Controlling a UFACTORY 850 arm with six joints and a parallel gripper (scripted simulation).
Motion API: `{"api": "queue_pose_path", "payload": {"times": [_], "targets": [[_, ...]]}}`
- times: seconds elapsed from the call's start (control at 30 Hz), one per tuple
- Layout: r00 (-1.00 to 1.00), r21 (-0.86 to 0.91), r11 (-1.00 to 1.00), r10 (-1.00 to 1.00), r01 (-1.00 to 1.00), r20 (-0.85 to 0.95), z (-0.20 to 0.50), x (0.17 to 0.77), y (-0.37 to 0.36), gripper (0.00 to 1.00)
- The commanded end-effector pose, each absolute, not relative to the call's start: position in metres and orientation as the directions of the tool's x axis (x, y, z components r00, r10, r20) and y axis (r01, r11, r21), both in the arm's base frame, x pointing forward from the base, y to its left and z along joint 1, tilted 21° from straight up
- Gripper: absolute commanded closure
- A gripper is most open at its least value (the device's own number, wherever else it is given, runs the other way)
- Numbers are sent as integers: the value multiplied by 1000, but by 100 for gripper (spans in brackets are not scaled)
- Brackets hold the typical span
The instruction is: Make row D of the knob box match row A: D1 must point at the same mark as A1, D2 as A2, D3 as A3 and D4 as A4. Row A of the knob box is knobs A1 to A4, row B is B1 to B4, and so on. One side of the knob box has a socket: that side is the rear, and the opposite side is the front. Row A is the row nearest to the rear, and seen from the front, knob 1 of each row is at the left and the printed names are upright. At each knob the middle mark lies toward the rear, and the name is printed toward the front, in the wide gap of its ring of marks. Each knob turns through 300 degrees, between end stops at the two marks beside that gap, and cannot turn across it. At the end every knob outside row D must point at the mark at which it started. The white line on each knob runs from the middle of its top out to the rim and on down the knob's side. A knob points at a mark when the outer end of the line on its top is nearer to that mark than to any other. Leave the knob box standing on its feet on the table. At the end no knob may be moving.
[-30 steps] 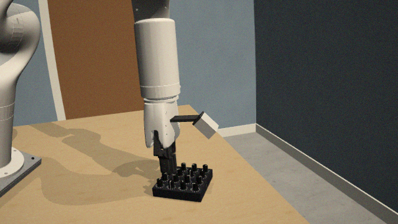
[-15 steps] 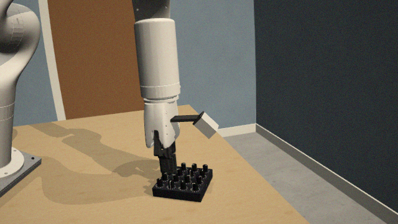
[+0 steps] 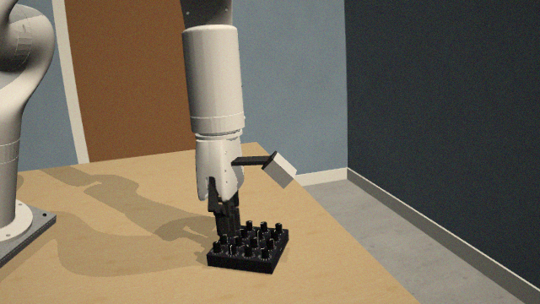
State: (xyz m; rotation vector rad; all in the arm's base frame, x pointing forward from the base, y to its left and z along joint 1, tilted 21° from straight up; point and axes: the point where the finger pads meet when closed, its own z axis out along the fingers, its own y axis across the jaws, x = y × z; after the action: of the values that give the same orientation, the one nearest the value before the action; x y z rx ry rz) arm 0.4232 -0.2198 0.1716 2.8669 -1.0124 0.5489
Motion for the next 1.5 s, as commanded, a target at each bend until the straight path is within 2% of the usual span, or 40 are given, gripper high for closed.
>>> {"api": "queue_pose_path", "payload": {"times": [0.0, 1.47], "targets": [[724, -80, -786, -599, -613, 342, 172, 424, -220, 81], [724, -80, -786, -599, -613, 342, 206, 412, -215, 81]]}}
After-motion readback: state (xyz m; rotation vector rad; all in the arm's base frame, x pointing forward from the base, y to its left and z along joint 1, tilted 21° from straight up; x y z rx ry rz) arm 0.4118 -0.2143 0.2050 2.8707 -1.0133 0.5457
